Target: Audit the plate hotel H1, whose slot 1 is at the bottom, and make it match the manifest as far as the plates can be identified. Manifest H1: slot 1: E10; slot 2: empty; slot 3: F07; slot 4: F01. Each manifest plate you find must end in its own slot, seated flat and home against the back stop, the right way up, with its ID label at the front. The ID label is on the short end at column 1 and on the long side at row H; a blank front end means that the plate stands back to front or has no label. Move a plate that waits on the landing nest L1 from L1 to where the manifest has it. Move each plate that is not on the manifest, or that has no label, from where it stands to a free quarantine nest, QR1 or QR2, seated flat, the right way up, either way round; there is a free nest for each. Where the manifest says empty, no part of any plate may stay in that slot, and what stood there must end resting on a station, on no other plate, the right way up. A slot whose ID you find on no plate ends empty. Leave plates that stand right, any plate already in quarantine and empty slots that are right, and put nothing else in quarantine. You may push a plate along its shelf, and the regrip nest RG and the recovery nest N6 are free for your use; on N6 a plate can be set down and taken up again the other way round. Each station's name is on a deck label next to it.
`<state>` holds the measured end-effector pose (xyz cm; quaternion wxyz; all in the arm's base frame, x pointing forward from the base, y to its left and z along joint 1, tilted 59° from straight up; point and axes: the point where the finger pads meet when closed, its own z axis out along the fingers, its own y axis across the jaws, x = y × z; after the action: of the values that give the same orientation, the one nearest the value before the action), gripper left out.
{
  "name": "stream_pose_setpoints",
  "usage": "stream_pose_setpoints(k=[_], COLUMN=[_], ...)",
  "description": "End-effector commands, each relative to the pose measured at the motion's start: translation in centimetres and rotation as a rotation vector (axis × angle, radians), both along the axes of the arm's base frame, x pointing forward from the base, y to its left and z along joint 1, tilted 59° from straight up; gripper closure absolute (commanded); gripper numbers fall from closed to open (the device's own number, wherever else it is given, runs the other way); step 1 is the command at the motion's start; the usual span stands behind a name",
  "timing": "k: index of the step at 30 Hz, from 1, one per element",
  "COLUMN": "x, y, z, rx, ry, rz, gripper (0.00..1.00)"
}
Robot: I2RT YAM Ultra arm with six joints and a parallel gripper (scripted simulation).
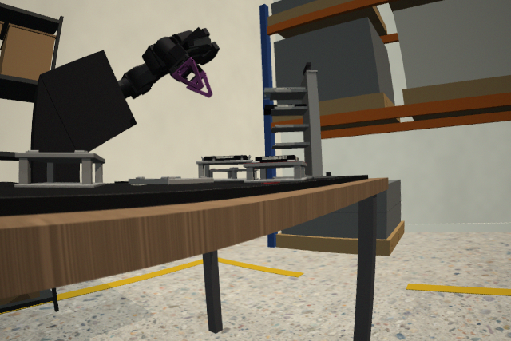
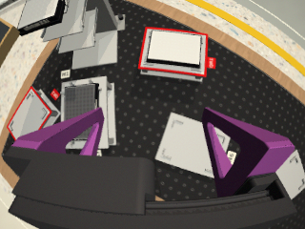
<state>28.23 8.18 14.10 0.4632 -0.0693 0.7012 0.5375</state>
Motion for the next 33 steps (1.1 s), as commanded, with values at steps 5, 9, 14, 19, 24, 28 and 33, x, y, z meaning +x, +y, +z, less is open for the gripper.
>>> stream_pose_setpoints(k=[5,9,14,19,24,28,33], x=[-0.3,-0.3,-0.3,-0.4,-0.7,-1.5,-2.3], y=[-0.5,-0.5,-0.5,-0.3,0.1,0.7,1.6], z=[1.6,1.6,1.6,1.8,2.1,3.6,4.8], rx=[-0.015,-0.015,-0.015,-0.015,0.000,-0.016,-0.016], ry=[-0.100,-0.100,-0.100,-0.100,-0.054,-0.105,-0.105], rz=[-0.044,-0.044,-0.044,-0.044,-0.048,-0.047,-0.047], gripper=[0.00,0.00,0.00,0.00,0.00,0.00,0.00])
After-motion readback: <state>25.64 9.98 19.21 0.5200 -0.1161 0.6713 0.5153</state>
